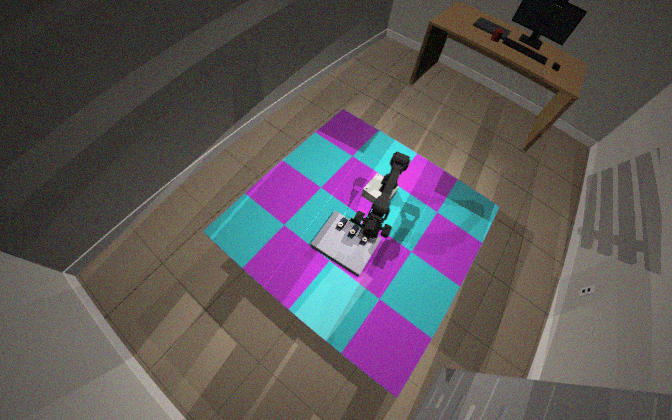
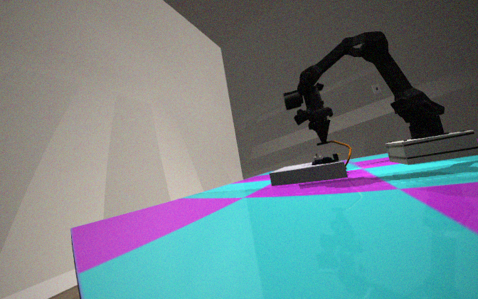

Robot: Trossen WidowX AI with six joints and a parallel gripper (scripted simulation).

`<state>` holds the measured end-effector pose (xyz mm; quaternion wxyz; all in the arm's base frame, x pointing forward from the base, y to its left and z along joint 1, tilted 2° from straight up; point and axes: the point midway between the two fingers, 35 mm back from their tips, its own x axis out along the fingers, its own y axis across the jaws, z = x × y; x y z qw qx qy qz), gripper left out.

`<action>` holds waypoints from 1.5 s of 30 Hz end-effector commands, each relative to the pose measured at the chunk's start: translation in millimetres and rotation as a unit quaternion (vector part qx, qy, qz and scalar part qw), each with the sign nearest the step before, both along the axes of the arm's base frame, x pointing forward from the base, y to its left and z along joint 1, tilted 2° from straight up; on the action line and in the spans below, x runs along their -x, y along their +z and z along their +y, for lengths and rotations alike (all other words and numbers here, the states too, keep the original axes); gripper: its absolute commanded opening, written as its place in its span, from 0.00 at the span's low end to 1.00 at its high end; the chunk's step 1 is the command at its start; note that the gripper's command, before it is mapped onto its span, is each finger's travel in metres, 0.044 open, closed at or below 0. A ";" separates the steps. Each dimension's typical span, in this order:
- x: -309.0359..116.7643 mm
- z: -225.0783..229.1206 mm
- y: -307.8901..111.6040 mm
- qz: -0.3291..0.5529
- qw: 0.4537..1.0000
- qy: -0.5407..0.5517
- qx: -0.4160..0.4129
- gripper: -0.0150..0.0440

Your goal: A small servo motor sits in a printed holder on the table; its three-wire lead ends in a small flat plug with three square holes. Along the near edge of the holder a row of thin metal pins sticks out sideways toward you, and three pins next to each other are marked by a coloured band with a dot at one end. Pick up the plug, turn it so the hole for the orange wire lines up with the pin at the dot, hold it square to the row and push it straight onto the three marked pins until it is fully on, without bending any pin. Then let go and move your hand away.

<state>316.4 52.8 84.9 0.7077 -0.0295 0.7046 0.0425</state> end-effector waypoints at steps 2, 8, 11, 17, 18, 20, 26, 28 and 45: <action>22.8 -15.3 0.1 0.002 1.000 -0.007 -0.001 0.25; 46.9 -29.7 -1.0 0.004 1.000 -0.018 0.000 0.25; 59.3 -36.1 -2.3 0.004 1.000 -0.023 0.000 0.25; 84.4 -47.4 -6.7 0.006 0.999 -0.033 0.001 0.25; 88.6 -49.1 -7.7 0.006 0.999 -0.035 0.001 0.25; 97.0 -52.2 -9.7 0.006 0.999 -0.038 0.001 0.25; 116.0 -58.5 -15.2 0.008 0.999 -0.046 0.002 0.25; 115.9 -58.5 -16.2 0.008 0.999 -0.046 0.002 0.25; 112.5 -57.8 -54.6 0.007 0.999 -0.046 0.002 0.25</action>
